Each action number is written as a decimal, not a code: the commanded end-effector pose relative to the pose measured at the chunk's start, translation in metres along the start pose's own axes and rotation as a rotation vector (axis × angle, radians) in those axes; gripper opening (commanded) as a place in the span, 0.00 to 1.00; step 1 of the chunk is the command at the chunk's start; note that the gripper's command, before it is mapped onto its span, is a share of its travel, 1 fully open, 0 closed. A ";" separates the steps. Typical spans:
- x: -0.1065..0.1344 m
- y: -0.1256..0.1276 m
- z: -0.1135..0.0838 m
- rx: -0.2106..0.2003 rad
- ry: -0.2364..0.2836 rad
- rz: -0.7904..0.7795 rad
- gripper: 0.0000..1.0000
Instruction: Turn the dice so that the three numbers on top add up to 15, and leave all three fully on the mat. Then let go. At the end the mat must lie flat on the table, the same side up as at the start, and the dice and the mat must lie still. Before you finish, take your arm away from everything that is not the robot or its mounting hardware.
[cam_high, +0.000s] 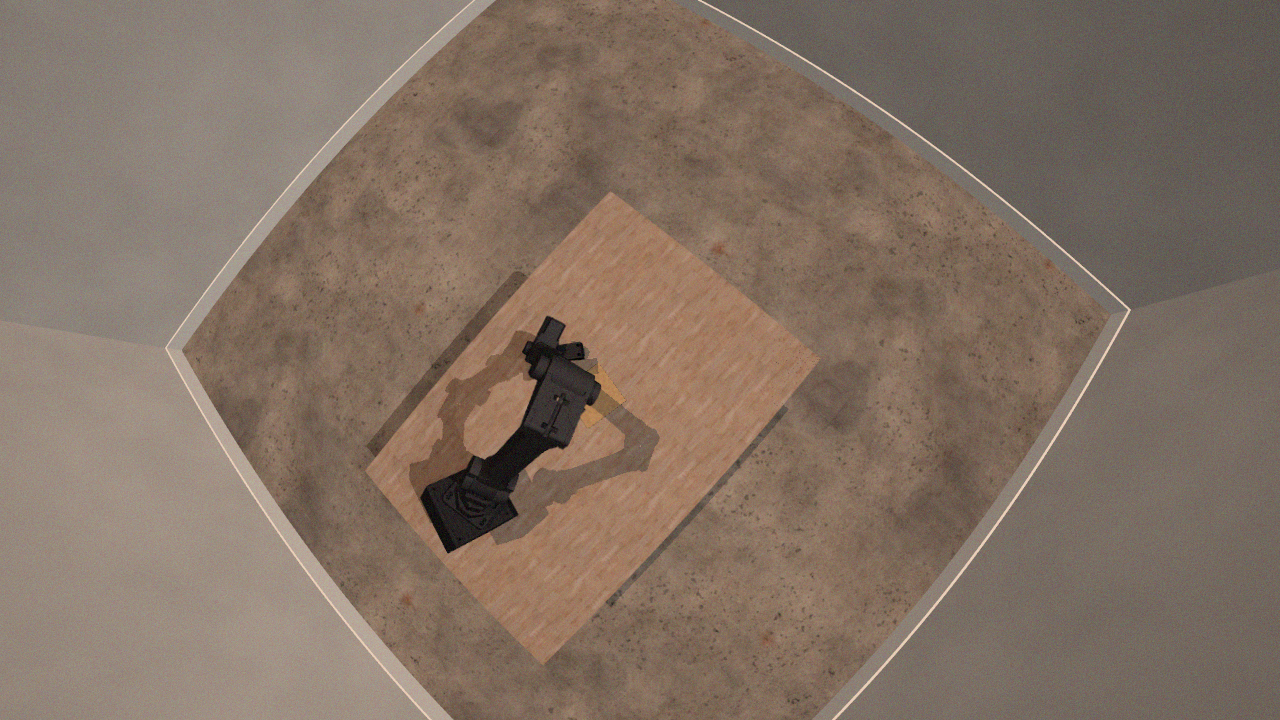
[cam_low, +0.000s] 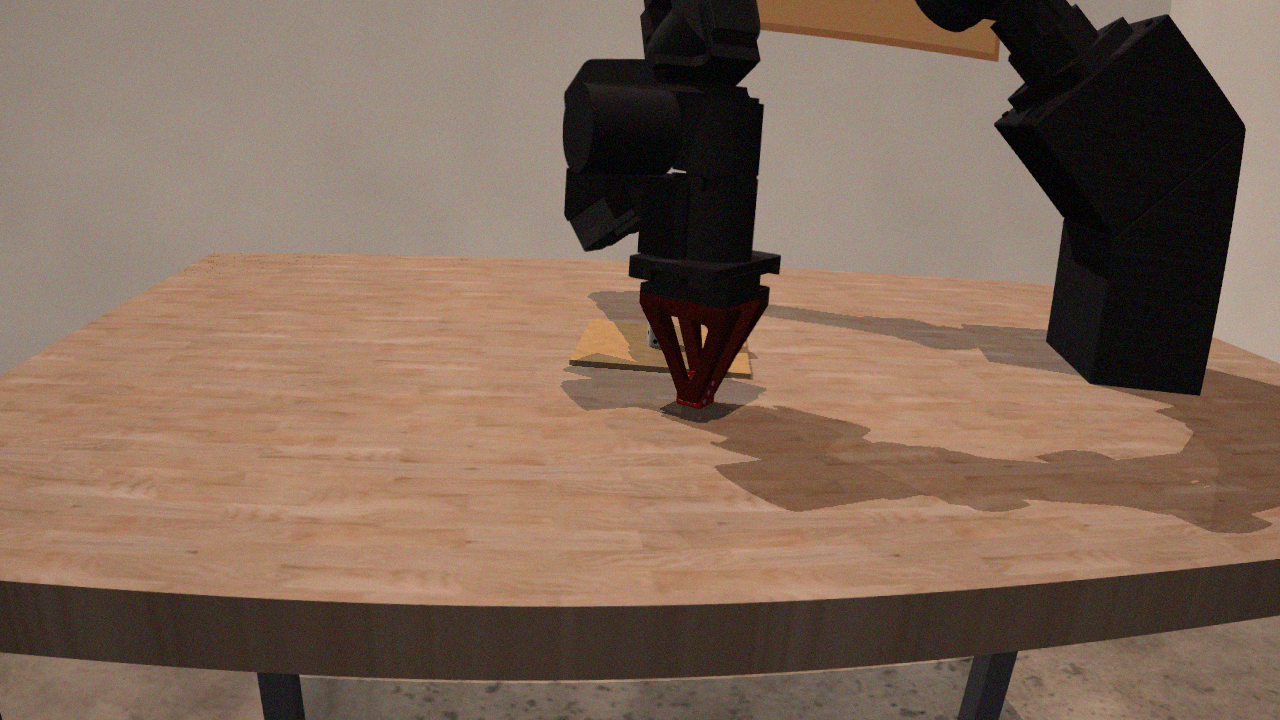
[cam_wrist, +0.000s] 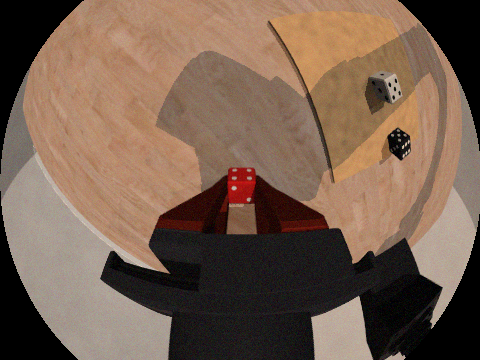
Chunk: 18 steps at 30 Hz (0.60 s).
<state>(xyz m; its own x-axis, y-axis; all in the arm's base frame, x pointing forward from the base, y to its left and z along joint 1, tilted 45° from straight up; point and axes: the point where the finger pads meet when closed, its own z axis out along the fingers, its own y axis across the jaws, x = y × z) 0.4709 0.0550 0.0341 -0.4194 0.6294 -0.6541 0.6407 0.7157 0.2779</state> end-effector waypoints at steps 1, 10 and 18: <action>0.000 0.004 0.004 -0.004 -0.003 -0.005 0.15; 0.000 0.004 0.004 -0.004 -0.003 -0.005 0.15; 0.006 0.002 0.001 0.005 0.009 -0.015 0.15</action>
<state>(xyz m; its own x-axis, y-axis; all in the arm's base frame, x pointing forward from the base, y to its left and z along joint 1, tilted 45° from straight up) 0.4709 0.0550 0.0341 -0.4194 0.6295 -0.6541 0.6407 0.7157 0.2779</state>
